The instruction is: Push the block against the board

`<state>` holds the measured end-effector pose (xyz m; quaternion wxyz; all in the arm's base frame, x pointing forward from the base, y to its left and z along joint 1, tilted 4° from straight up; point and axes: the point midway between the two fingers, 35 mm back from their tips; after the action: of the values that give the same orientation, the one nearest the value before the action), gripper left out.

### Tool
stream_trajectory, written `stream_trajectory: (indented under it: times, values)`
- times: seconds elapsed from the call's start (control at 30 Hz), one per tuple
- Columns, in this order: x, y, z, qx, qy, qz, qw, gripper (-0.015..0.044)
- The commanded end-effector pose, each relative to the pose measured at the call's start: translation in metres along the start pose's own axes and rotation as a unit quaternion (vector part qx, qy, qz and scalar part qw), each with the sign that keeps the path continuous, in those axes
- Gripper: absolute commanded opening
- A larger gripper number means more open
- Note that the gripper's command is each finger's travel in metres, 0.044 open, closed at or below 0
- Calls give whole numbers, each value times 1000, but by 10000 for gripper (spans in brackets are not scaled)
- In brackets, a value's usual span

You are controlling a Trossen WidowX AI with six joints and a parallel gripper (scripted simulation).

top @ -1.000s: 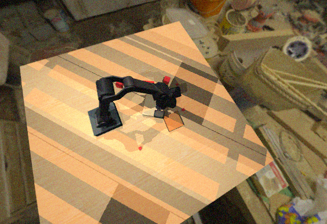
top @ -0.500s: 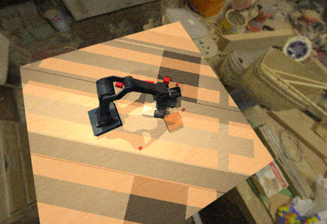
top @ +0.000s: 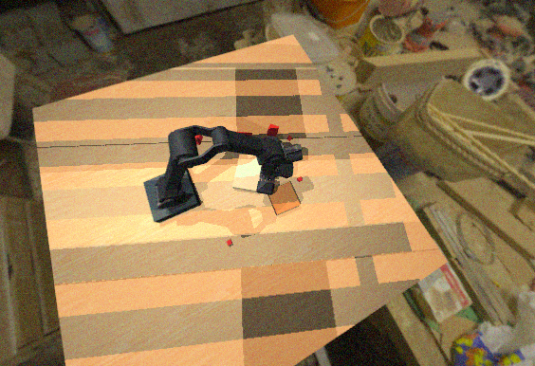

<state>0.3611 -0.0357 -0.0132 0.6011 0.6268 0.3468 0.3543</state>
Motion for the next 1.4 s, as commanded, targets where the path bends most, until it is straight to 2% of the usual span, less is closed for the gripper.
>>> stream_trajectory:
  times: [0.0,0.47,0.63,0.87,1.13,1.37]
  values:
    - [0,-3,7,4,2,-1,1000,0]
    - [0,-3,28,3,2,-1,1000,0]
    - [0,49,25,3,2,-1,1000,0]
    - [0,52,23,3,2,-1,1000,0]
    - [-17,62,-49,-3,-10,-4,1000,0]
    - [-39,58,-130,6,-1,-3,1000,0]
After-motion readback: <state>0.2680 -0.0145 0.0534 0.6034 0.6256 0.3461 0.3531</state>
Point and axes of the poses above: the point midway between the two fingers, 35 mm back from their tips, its own y axis back along the fingers, its own x axis across the jaws, z = x × y, and after that the axes turned 2 degrees about y, right-handed
